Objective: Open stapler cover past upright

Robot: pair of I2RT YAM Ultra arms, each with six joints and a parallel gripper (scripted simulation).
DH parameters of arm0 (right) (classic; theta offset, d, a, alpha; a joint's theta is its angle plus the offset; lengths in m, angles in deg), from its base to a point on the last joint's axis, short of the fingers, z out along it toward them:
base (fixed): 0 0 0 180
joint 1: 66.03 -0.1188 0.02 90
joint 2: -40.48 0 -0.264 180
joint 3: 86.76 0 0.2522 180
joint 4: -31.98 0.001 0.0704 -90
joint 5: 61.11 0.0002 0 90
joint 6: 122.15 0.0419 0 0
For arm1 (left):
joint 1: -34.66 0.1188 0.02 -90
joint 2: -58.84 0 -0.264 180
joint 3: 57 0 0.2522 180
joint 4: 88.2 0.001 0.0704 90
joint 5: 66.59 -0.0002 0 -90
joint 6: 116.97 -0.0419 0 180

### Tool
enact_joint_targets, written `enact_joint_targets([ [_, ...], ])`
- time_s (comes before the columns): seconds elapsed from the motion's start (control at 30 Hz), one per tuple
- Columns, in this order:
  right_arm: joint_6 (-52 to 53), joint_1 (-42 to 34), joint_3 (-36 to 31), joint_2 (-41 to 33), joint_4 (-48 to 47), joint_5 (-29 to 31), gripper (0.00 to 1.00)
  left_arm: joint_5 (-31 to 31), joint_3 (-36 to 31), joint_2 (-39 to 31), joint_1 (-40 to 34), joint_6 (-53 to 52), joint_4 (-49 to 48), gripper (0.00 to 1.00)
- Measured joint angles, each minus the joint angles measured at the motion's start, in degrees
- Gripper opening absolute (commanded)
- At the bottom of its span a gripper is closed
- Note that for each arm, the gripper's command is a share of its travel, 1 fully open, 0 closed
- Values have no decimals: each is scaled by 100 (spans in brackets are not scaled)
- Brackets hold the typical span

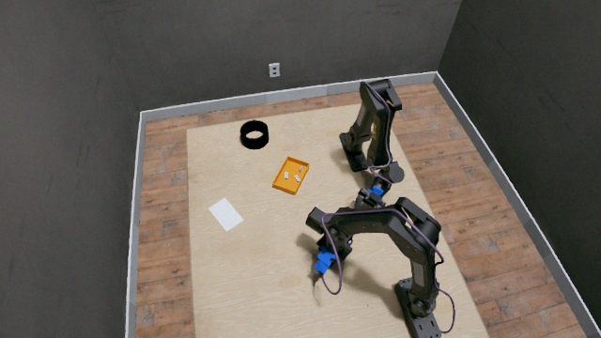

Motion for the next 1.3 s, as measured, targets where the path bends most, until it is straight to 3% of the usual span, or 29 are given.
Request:
enact_joint_targets([
  [0.5, 2033, -157, 822, 20, 1624, 474, 50, 0, 0, 0, 0, 0, 0, 32],
  [0.83, 2223, -103, 855, 20, 1937, 457, 50, 0, 0, 0, 0, 0, 0, 32],
  [1.3, 1954, 238, 992, 297, 1624, 208, 50, 0, 0, 0, 0, 0, 0, 32],
])
